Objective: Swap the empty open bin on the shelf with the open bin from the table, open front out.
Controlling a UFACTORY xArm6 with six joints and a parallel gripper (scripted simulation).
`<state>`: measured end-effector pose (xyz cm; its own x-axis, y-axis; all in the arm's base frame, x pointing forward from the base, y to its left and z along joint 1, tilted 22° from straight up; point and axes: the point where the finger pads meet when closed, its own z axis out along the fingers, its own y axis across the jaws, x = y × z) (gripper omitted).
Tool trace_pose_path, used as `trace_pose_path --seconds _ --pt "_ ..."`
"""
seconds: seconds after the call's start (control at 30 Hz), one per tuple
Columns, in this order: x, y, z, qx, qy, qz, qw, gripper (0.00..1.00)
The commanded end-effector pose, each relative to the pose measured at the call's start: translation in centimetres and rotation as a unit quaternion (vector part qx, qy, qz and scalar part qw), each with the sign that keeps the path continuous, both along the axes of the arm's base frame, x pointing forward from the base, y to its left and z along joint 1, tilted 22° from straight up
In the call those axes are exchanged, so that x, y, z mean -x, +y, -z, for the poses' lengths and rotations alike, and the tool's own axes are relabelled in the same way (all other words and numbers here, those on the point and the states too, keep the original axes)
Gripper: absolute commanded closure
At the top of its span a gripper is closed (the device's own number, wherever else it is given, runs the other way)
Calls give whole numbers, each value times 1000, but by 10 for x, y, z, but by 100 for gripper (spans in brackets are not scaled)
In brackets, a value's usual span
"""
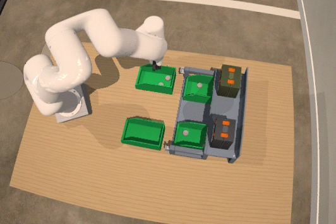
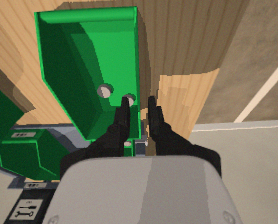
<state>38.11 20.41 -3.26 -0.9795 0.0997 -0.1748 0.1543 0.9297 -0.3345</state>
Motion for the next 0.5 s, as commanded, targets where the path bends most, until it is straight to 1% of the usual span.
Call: trace_pose_path --seconds 0.0,0.47 --pt "-2 0 3 -1 -2 0 1000 74" --pt "-4 -7 21 -1 -2 0 1000 74"
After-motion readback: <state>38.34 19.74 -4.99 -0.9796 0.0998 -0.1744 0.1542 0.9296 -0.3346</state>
